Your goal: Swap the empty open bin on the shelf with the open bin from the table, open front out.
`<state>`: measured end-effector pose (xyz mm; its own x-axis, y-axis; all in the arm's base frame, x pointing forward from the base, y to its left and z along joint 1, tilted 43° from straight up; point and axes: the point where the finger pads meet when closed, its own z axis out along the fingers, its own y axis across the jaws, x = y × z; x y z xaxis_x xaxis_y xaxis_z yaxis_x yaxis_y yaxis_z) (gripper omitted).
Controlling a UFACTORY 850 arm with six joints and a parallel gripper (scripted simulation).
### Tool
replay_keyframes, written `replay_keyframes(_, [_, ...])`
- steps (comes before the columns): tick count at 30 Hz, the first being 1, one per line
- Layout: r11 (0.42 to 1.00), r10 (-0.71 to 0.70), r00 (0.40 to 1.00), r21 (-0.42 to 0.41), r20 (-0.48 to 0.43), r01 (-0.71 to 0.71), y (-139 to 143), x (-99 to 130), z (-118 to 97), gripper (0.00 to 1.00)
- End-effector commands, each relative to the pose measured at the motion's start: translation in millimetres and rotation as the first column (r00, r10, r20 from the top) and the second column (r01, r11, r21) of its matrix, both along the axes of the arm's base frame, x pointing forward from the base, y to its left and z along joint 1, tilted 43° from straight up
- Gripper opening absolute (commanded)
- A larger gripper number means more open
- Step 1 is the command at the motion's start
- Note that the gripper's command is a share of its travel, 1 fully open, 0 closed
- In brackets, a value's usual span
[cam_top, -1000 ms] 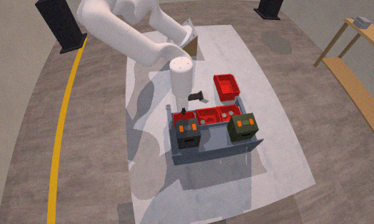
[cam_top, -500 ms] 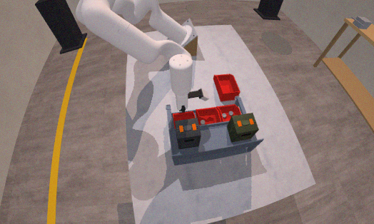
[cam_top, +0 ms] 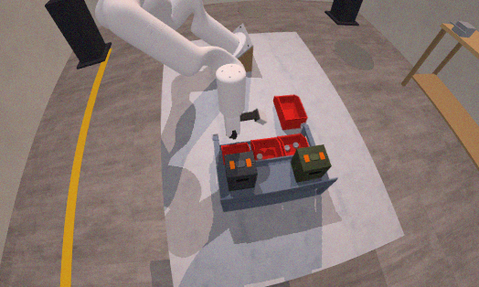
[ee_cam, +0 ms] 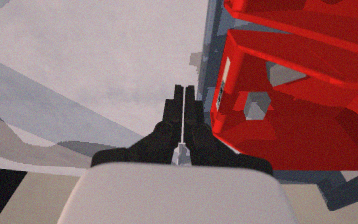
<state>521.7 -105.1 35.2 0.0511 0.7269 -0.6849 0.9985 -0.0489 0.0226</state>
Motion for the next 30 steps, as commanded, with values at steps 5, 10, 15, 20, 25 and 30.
replay_keyframes(5, [1.000,0.001,1.000,0.000,0.001,-0.001,3.2,0.2,3.3,0.00])
replay_keyframes(10, [1.000,0.001,1.000,0.000,0.001,-0.001,23.7,0.7,25.1,0.00])
replay_keyframes(15, [1.000,0.001,1.000,0.000,0.001,-0.001,41.1,1.1,43.7,0.00])
replay_keyframes(20, [1.000,0.001,1.000,0.000,0.001,-0.001,41.9,1.1,44.6,0.00])
replay_keyframes(25, [1.000,0.001,1.000,0.000,0.001,-0.001,41.9,1.1,44.6,0.00])
replay_keyframes(30, [1.000,0.001,1.000,0.000,0.001,-0.001,41.9,1.1,44.6,0.00])
